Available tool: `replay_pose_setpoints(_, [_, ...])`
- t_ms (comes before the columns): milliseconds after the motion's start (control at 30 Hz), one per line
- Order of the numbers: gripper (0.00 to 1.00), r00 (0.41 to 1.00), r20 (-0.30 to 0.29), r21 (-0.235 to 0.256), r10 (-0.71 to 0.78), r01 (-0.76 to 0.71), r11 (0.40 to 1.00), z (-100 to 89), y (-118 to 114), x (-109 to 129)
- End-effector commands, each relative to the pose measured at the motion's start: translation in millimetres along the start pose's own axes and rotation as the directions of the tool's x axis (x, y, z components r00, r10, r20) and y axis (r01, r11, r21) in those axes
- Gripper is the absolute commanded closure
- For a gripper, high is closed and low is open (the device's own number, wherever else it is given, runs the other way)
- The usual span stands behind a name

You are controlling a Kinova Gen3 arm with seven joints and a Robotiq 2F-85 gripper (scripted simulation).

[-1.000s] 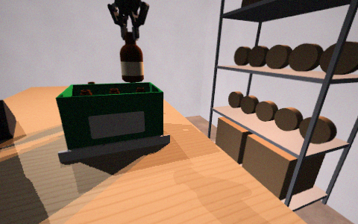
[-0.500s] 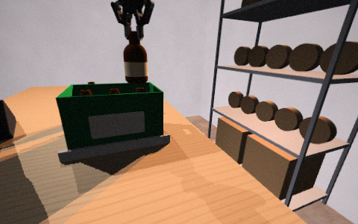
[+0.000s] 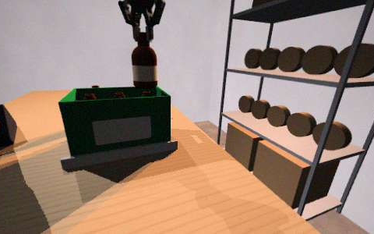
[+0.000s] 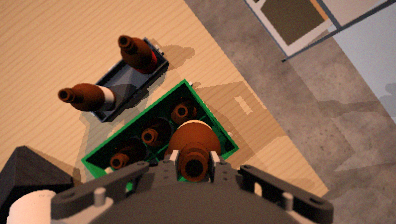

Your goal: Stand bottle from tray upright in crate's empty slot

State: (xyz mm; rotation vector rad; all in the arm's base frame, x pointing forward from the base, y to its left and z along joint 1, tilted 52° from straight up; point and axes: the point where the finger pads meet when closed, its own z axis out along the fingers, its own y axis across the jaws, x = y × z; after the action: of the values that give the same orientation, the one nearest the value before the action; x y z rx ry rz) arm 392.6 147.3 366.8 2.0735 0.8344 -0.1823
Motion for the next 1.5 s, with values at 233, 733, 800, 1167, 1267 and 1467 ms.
replay_pose_setpoints(233, [1.00, 1.000, -0.003, -0.002, -0.005, 0.005, 1.000, 0.1, 13, -7])
replay_pose_setpoints(733, [1.00, 1.000, -0.003, -0.002, -0.005, 0.005, 1.000, 0.1, 22, -13])
replay_pose_setpoints(800, [1.00, 1.000, -0.003, -0.002, -0.005, 0.005, 1.000, 0.1, 23, -13])
replay_pose_setpoints(1167, [1.00, 1.000, -0.003, -0.002, -0.005, 0.005, 1.000, 0.1, 26, -15])
replay_pose_setpoints(1267, [1.00, 1.000, -0.003, -0.002, -0.005, 0.005, 1.000, 0.1, 26, -15])
replay_pose_setpoints(1467, [1.00, 1.000, -0.003, -0.002, -0.005, 0.005, 1.000, 0.1, 27, -16])
